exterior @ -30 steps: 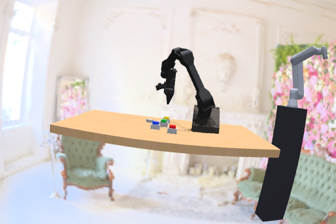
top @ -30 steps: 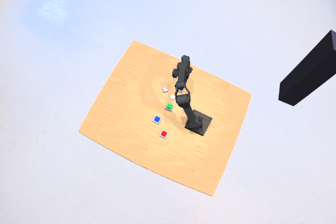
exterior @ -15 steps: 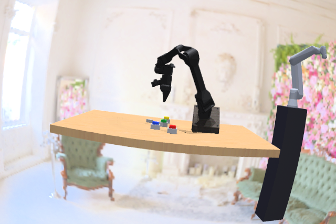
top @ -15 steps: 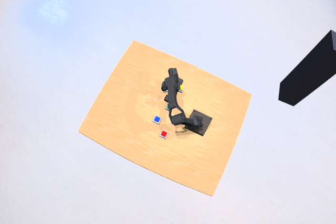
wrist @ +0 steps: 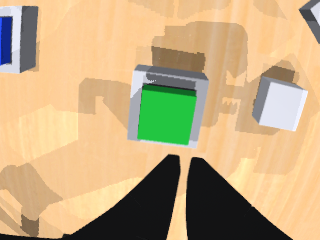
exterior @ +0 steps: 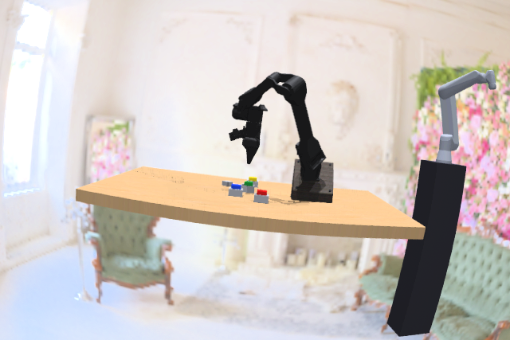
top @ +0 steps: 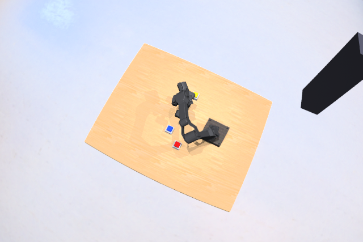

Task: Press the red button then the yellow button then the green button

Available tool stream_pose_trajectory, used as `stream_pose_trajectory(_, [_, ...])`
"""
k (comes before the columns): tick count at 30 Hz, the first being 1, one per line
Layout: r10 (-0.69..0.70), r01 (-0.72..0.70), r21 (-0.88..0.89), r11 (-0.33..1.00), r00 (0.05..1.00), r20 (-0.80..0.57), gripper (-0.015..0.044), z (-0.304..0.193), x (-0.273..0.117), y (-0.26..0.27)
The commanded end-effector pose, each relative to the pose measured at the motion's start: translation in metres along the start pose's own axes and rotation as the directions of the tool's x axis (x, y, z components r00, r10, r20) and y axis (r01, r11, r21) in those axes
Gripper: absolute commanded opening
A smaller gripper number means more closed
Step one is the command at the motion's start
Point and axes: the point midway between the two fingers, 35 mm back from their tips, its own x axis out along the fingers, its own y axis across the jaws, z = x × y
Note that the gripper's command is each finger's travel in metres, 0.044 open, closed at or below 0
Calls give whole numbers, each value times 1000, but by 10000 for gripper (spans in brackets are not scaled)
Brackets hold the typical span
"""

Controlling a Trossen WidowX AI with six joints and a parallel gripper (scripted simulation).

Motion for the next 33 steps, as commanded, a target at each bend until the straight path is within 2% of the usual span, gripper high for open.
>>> stream_pose_trajectory(1, [23, -23, 8, 1000, 1000, -21, 20, -7, 40, 7])
stream_pose_trajectory(33, [25, -24, 7, 1000, 999, -21, 20, -8, 73, 8])
